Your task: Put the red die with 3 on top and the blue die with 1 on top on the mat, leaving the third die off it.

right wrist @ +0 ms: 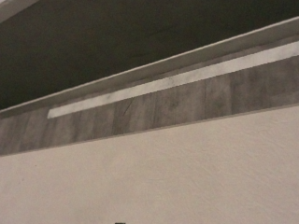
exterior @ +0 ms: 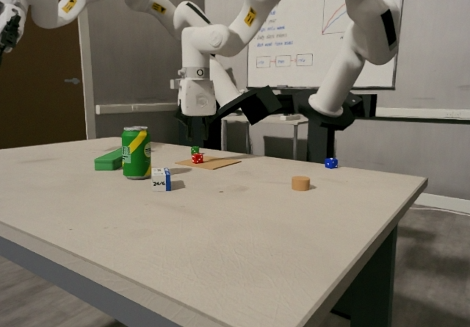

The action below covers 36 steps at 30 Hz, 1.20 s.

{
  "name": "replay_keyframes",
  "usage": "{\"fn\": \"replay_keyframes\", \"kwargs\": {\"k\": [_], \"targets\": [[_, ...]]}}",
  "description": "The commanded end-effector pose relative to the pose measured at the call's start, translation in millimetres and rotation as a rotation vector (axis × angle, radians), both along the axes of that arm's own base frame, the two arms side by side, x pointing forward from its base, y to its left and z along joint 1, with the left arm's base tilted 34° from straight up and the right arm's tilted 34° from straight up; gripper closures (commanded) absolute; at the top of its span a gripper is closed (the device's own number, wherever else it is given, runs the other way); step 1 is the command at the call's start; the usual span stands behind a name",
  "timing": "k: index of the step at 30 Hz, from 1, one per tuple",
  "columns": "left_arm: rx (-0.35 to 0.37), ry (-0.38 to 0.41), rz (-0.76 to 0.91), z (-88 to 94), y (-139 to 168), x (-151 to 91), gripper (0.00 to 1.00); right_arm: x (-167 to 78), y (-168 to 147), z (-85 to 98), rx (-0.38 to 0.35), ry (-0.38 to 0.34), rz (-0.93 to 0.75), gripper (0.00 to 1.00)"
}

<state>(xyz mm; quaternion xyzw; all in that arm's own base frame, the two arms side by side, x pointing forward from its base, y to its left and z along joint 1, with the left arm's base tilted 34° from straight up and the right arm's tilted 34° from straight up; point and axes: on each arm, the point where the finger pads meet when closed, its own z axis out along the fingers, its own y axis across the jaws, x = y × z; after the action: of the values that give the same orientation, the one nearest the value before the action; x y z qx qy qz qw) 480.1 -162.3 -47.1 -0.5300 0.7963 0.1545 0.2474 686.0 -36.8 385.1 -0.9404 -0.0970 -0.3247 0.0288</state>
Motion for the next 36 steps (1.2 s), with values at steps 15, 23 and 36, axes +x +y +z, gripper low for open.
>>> {"fn": "replay_keyframes", "kwargs": {"k": [15, 23, 36], "targets": [[-0.126, 0.051, -0.003, 16.2, -8.5, -2.9, 0.57, 0.2, 0.8, 3.1, -0.001, -0.005, 0.001, 0.00], [-0.242, 0.100, -0.005, 18.2, -4.9, -1.3, 0.57, 0.2, 0.8, 3.1, -0.001, -0.005, 0.001, 0.00], [-0.375, 0.158, -0.008, 18.4, -3.5, -1.0, 0.57, 0.2, 0.8, 3.1, -0.001, -0.005, 0.001, 0.00]]}}
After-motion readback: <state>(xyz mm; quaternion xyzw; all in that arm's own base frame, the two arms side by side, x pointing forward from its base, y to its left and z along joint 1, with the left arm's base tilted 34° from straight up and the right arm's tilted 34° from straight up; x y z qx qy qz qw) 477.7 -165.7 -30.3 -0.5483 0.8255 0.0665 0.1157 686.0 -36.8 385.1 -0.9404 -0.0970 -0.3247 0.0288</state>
